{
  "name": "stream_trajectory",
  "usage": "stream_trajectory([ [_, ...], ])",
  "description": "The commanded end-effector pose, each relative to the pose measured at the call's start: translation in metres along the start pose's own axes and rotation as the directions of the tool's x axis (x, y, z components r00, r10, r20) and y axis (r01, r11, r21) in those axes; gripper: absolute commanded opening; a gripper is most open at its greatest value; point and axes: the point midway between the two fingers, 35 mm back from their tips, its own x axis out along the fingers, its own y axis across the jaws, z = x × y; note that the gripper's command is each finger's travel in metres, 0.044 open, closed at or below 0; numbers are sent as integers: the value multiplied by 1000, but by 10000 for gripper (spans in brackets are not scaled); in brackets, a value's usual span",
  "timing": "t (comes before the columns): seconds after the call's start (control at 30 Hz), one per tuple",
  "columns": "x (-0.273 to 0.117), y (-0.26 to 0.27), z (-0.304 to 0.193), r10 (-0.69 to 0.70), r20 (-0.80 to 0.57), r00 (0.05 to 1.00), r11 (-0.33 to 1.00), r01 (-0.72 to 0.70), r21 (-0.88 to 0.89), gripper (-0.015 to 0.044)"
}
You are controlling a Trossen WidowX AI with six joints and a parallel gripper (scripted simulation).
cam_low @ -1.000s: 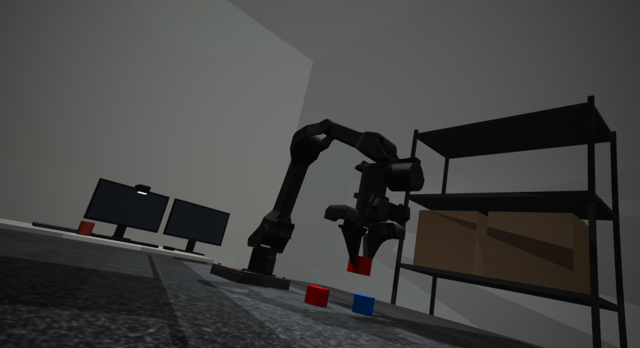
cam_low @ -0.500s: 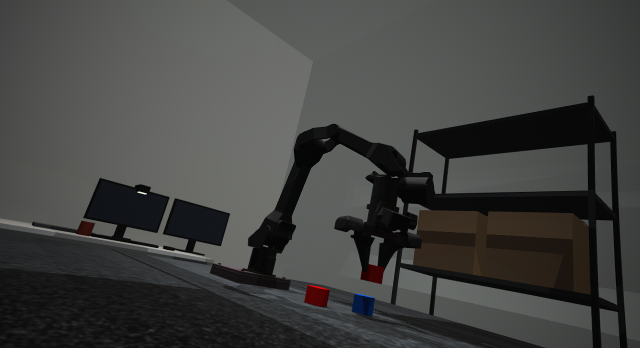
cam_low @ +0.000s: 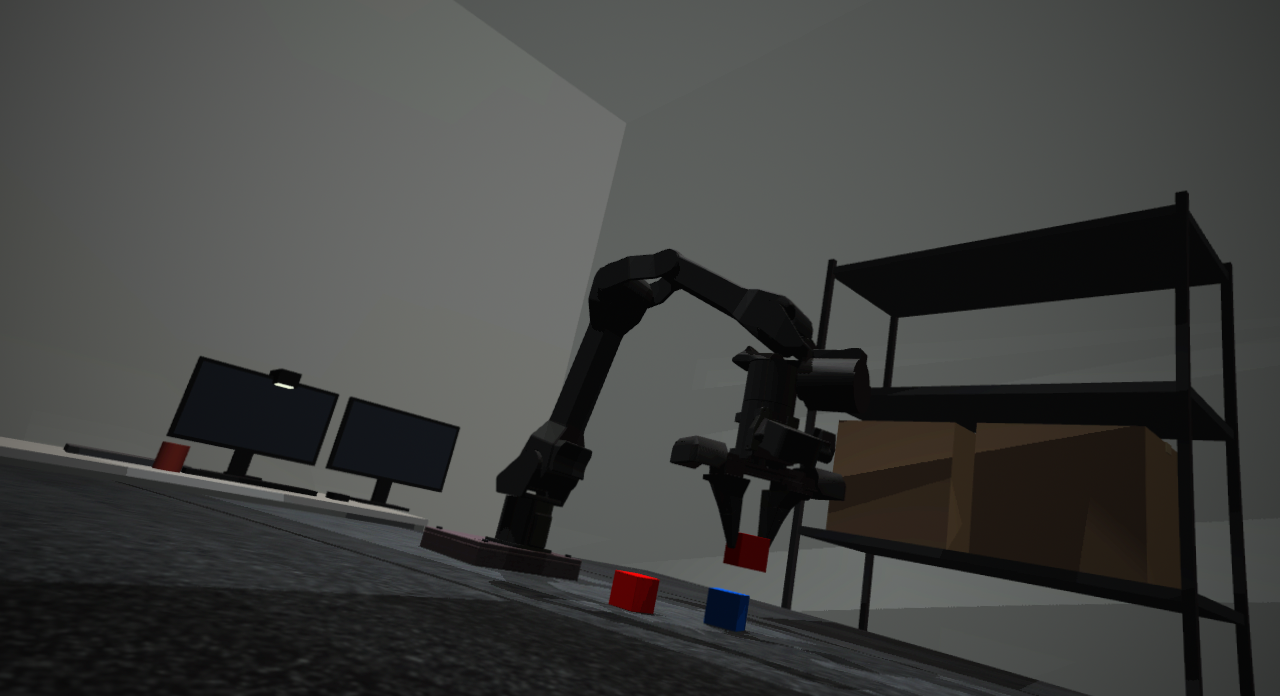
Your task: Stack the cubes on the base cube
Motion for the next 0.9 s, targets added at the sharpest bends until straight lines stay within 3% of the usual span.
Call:
stream_trajectory([
  [0.0, 6, 0, 0, 1, -3, 1000, 1000, -1, 7, 105],
  [0.87, 25, 0, -1, 1, -3, 1000, 1000, -1, 5, 105],
])
